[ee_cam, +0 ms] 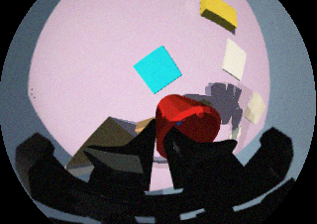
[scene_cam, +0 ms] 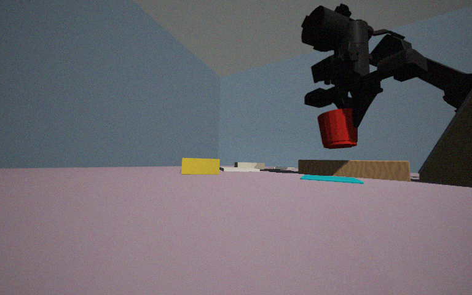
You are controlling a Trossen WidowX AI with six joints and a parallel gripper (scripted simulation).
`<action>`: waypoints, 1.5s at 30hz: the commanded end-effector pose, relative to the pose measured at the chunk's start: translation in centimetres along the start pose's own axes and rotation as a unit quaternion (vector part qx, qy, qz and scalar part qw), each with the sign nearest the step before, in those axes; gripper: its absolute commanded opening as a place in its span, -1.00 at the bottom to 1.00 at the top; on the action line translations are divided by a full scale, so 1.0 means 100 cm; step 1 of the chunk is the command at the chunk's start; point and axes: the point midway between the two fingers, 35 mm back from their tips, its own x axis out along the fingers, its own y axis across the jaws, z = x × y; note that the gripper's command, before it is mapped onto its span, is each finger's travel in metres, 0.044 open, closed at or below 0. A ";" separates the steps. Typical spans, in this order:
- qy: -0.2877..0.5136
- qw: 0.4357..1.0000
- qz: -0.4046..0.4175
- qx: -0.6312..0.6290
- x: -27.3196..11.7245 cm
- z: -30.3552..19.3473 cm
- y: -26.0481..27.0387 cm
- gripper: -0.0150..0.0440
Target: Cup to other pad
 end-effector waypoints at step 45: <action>-0.004 1.000 0.003 0.005 0.008 0.067 0.027 -0.49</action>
